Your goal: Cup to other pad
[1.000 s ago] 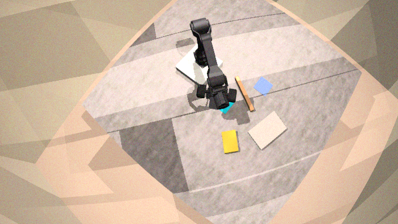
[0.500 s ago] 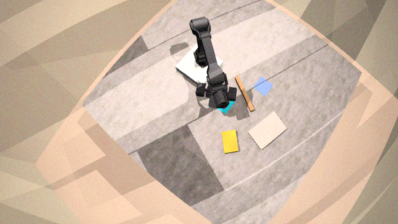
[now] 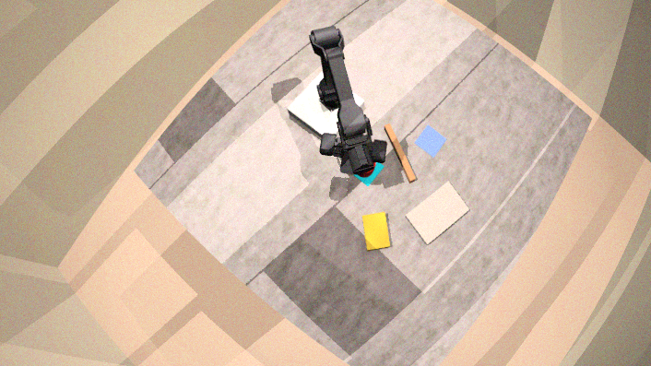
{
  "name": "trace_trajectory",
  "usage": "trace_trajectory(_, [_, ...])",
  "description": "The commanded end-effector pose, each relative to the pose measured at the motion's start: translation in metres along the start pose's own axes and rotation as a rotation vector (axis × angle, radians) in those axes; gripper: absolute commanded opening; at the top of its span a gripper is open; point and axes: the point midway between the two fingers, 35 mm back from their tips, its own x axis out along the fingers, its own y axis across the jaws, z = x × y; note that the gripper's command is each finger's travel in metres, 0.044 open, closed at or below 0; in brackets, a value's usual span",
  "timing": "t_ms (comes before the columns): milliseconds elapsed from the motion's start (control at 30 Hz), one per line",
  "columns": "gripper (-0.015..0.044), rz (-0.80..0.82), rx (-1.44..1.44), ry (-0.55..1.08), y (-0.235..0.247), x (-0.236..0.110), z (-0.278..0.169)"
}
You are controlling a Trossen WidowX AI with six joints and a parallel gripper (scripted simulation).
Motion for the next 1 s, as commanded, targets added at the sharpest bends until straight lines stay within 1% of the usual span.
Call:
trace_trajectory(0, [0.0285, -0.001, 0.0, 0.001, 0.0, 0.001, 0.0])
trace_trajectory(200, [0.044, -0.001, 0.0, 0.001, 0.0, -0.005, 0.001])
trace_trajectory(767, [0.044, 0.005, -0.003, -0.006, -0.001, -0.061, 0.0])
trace_trajectory(900, [0.044, 0.005, -0.003, -0.007, -0.002, -0.064, -0.001])
trace_trajectory(967, [0.044, 0.0, 0.0, -0.002, -0.002, -0.059, 0.0])
